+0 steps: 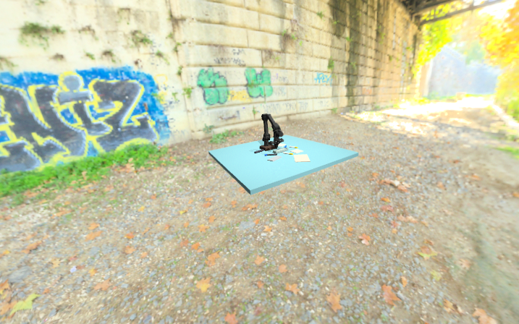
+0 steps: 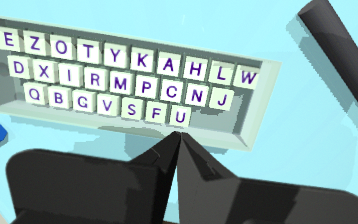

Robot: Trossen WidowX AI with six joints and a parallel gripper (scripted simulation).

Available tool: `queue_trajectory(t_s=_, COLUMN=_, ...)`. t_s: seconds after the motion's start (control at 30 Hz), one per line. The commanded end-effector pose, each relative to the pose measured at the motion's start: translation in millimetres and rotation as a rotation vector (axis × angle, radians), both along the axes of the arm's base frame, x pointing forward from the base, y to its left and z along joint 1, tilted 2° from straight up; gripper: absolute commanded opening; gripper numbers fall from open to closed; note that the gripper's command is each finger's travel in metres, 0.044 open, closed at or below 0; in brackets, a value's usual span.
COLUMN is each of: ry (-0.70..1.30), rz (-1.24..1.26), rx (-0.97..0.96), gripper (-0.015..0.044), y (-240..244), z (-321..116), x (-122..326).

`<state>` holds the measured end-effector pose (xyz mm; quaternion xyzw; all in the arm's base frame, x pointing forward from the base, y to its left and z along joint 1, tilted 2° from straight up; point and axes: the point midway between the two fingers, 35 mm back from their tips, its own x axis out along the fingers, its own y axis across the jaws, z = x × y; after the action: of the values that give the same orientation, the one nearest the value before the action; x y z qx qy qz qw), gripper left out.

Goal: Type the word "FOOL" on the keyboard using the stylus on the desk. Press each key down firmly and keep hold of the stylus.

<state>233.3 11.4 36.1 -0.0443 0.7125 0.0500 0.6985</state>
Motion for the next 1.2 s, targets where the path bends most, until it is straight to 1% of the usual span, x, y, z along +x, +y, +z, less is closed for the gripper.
queue_trajectory(t_s=0.0, ry=-0.013, rz=-0.005, rx=0.000, gripper=0.0000, y=4.4, z=2.0, x=-7.0)
queue_trajectory(t_s=0.27, ry=-0.013, rz=-0.005, rx=0.000, gripper=0.0000, y=6.0, z=2.0, x=-7.0)
queue_trajectory(t_s=0.53, ry=-0.012, rz=-0.005, rx=0.007, gripper=0.0000, y=73.8, z=2.9, x=-15.8)
queue_trajectory(t_s=0.87, ry=-0.012, rz=-0.005, rx=0.007, gripper=0.0000, y=75.4, z=2.9, x=-16.2)
queue_trajectory(t_s=0.93, ry=-0.012, rz=-0.005, rx=0.007, gripper=0.0000, y=75.7, z=12.5, x=-15.1)
queue_trajectory(t_s=1.03, ry=-0.012, rz=-0.005, rx=0.007, gripper=0.0000, y=75.2, z=53.0, x=-14.6)
queue_trajectory(t_s=1.07, ry=-0.012, rz=-0.005, rx=0.007, gripper=0.0000, y=74.8, z=60.6, x=-15.3)
queue_trajectory(t_s=1.17, ry=-0.012, rz=-0.005, rx=0.007, gripper=0.0000, y=74.6, z=63.1, x=-15.6)
